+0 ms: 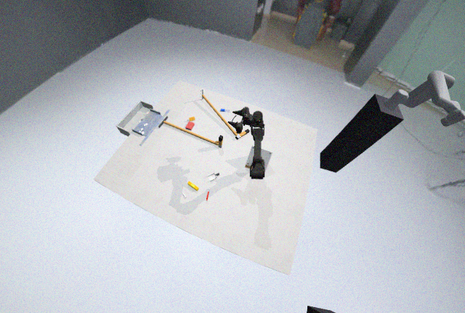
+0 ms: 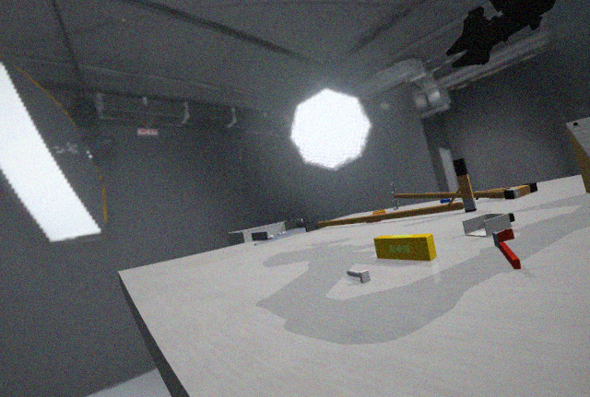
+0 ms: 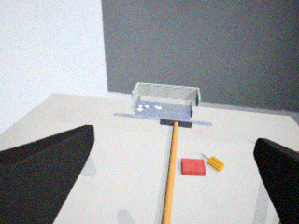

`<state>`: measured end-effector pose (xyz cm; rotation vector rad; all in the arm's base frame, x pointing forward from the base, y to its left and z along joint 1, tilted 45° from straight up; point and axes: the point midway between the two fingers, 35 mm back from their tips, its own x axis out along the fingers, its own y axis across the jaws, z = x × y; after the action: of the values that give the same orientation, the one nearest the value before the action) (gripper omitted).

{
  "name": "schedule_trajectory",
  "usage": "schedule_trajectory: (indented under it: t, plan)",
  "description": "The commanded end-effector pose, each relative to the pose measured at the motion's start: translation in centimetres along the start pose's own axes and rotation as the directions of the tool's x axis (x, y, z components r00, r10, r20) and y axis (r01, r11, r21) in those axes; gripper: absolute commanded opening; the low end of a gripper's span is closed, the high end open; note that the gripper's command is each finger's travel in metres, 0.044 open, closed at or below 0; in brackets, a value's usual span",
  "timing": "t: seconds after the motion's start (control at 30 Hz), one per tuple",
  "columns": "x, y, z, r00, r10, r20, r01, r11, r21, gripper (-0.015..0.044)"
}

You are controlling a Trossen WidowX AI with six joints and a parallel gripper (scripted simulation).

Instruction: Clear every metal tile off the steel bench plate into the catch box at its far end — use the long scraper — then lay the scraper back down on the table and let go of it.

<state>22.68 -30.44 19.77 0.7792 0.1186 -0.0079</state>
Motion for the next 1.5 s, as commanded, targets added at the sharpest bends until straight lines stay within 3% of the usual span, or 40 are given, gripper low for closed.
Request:
schedule_trajectory:
  t: [0.0, 0.83, 1.47]
  plan:
    - [0.0, 0.1, 0.1, 1.000, 0.006, 0.000, -0.006, 1.000, 0.002, 0.0440]
    - [0.1, 0.1, -0.1, 1.000, 0.003, -0.003, -0.003, 1.000, -0.004, 0.0440]
    - [4.9, -1.3, -5.9, 0.987, -0.026, -0.158, 0.029, 0.999, 0.017, 0.0440]
